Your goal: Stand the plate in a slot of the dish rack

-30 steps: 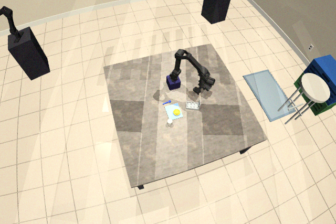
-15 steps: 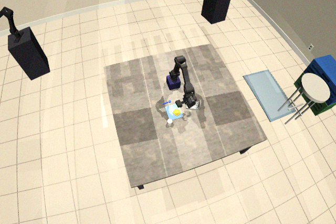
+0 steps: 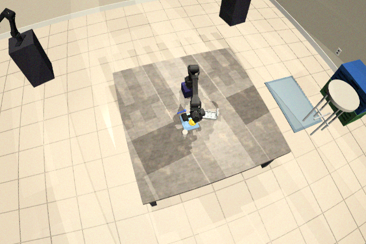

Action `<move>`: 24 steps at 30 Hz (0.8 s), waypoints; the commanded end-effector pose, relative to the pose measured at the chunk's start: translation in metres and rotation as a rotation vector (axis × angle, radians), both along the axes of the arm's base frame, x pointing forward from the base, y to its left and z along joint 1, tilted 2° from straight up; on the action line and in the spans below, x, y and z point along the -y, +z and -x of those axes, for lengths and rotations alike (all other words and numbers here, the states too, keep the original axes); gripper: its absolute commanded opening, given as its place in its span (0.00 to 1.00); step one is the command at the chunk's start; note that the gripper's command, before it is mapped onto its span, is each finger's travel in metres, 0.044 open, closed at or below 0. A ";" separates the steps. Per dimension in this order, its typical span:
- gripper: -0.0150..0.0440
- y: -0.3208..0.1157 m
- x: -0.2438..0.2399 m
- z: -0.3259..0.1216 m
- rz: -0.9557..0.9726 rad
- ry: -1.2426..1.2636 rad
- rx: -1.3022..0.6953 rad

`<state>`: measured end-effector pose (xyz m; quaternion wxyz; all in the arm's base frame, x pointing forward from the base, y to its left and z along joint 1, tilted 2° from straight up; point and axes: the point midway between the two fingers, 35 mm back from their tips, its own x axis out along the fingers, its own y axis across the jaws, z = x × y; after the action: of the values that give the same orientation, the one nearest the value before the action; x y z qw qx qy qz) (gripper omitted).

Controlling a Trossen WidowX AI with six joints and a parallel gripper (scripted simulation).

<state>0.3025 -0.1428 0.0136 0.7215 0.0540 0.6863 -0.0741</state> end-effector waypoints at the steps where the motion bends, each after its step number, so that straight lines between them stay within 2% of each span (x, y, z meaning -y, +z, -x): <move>1: 0.93 -0.007 -0.001 0.000 -0.006 0.004 -0.003; 24: 0.93 -0.044 -0.001 -0.003 -0.006 0.004 -0.003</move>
<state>0.3065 -0.1435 -0.0247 0.7216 0.0530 0.6864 -0.0729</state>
